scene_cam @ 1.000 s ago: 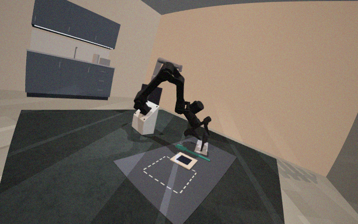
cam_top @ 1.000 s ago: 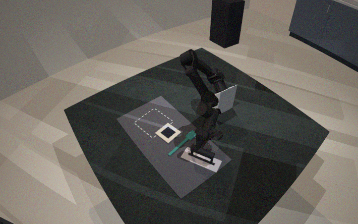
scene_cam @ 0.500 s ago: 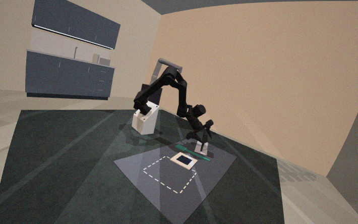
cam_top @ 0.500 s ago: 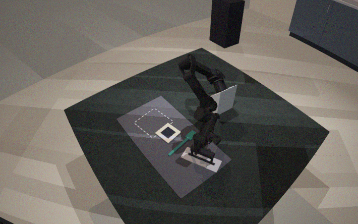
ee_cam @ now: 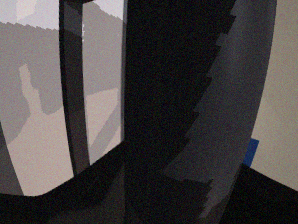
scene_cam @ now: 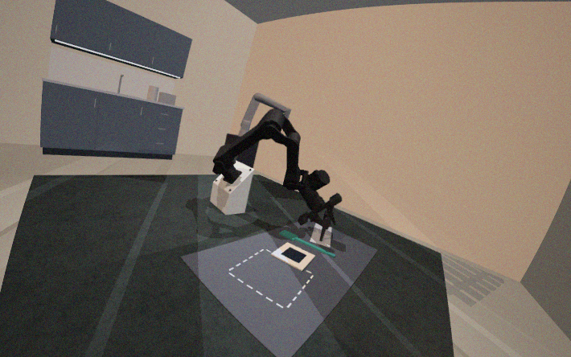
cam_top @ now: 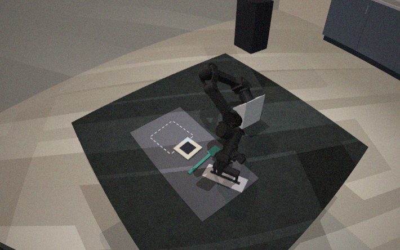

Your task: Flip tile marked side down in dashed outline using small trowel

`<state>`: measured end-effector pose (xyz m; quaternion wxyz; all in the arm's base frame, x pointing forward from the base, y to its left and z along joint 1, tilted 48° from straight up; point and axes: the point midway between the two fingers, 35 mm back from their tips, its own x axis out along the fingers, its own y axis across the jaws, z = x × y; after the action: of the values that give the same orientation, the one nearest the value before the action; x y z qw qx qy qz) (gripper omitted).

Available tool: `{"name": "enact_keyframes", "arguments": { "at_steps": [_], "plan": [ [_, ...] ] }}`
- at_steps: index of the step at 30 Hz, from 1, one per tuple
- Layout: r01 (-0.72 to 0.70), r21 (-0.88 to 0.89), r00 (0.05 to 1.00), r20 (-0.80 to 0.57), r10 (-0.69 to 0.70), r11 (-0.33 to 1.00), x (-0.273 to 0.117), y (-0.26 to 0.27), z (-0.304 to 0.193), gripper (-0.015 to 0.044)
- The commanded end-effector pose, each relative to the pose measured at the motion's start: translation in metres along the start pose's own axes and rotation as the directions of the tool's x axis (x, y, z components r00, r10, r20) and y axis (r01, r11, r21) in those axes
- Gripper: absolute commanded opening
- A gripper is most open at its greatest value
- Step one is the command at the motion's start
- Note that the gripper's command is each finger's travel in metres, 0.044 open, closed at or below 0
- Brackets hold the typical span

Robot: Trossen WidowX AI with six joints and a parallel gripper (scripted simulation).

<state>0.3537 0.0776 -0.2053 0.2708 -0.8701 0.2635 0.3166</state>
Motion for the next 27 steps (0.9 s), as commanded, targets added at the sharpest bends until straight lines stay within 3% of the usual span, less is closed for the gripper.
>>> {"name": "enact_keyframes", "arguments": {
  "at_steps": [1, 17, 27],
  "plan": [
    [0.002, -0.004, 1.0, 0.004, -0.002, 1.0, 0.001, 0.0, 0.001, 0.0109],
    [0.002, -0.004, 1.0, 0.004, -0.002, 1.0, 0.001, 0.0, 0.001, 0.0003],
    [0.001, -0.001, 1.0, 0.004, -0.001, 1.0, -0.026, -0.034, 0.001, 0.0]
  ]
}}
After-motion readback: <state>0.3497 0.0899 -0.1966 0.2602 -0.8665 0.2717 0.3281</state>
